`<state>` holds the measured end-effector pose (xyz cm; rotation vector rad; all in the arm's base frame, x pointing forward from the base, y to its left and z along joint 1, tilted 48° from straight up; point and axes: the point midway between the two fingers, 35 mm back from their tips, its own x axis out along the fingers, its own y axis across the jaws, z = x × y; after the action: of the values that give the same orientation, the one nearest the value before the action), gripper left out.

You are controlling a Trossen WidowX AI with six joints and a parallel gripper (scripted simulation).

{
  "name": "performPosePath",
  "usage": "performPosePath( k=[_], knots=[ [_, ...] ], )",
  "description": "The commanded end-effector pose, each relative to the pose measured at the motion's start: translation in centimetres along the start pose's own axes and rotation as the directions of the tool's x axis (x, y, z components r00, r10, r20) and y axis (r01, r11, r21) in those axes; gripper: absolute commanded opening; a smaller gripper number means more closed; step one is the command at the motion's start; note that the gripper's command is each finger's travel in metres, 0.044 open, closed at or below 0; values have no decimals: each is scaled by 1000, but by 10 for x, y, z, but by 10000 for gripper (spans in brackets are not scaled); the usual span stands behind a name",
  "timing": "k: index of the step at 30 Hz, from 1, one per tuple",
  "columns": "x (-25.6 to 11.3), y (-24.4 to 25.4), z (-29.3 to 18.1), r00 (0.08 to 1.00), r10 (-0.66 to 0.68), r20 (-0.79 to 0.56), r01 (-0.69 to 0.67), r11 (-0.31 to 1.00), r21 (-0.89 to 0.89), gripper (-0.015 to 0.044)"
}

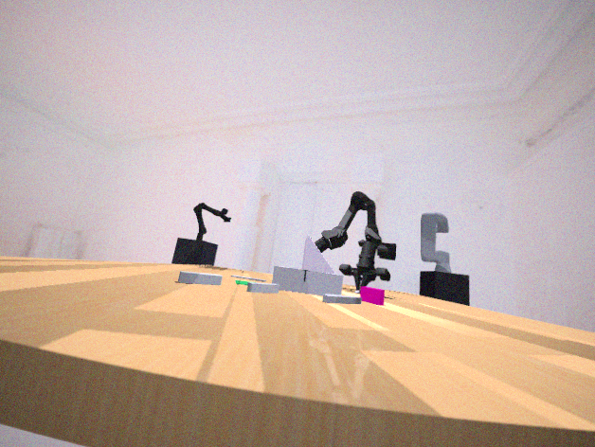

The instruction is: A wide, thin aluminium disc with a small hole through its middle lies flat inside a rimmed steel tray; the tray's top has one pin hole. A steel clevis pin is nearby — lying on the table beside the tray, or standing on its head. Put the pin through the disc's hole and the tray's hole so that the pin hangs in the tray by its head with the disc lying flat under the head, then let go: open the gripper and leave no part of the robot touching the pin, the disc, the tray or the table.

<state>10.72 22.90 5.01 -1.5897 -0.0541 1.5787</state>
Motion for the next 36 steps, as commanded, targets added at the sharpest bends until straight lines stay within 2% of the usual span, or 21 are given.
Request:
performPosePath(
  k=[1,16,25,36],
  knots=[
    [-5,-1,-2,1000,-5,2,5,1000,-1,0],
    [-50,-2,-19,1000,-6,1,6,1000,-6,0],
    [-63,-2,-24,1000,-6,0,6,1000,-6,0],
    [-55,1,-38,998,56,-6,-51,954,296,0]
  ],
)
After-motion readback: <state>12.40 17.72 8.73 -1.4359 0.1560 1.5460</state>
